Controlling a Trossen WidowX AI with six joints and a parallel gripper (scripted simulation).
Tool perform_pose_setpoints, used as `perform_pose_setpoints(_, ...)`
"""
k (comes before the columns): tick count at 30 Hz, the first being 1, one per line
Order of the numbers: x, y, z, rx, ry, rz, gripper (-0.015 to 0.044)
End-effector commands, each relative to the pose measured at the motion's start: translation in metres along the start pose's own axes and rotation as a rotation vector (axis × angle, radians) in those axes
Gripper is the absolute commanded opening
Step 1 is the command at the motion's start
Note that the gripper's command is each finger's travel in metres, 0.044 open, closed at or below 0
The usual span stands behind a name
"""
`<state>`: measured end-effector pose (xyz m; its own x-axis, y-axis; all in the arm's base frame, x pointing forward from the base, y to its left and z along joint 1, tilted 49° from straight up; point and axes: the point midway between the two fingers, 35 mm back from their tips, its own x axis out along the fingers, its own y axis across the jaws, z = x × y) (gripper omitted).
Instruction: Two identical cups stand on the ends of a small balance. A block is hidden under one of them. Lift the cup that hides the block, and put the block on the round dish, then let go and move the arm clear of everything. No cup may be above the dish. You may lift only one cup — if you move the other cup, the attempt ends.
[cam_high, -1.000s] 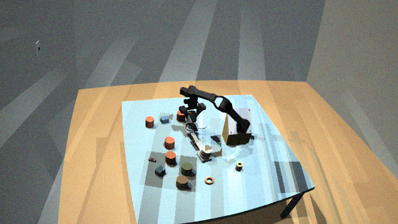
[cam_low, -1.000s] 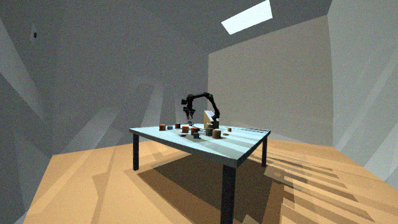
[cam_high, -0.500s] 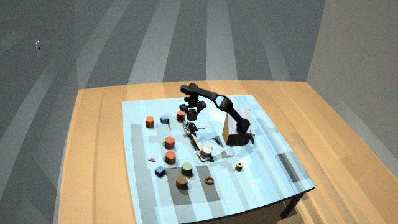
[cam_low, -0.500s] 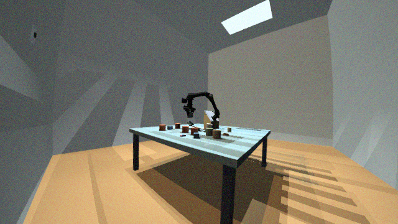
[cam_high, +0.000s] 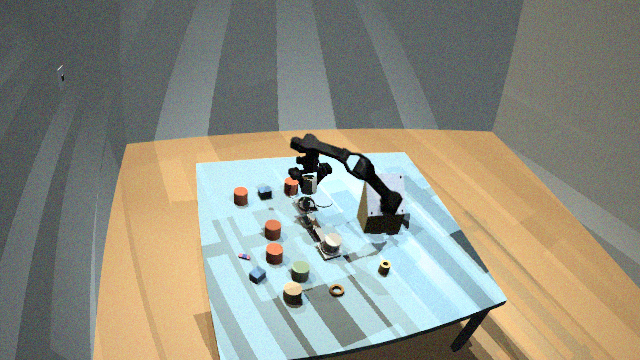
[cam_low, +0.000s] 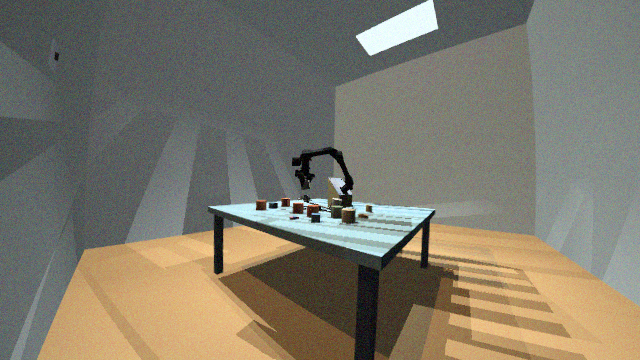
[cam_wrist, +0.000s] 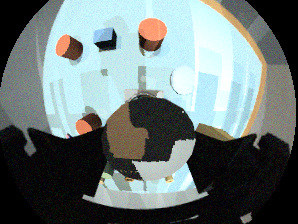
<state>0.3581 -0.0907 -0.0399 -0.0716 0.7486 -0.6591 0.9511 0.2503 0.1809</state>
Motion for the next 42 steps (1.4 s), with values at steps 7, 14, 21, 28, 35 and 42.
perform_pose_setpoints(7, 0.0, 0.0, 0.0, 0.002, 0.0, 0.001, 0.0)
perform_pose_setpoints(14, 0.0, 0.0, 0.0, 0.002, 0.0, 0.001, 0.0)
perform_pose_setpoints(21, 0.0, 0.0, 0.0, 0.002, 0.0, 0.001, 0.0)
perform_pose_setpoints(28, 0.0, 0.0, 0.0, 0.002, 0.0, 0.001, 0.0)
perform_pose_setpoints(35, 0.0, 0.0, 0.0, 0.002, 0.0, 0.001, 0.0)
perform_pose_setpoints(42, 0.007, -0.034, 0.031, 0.004, -0.015, 0.001, 0.0)
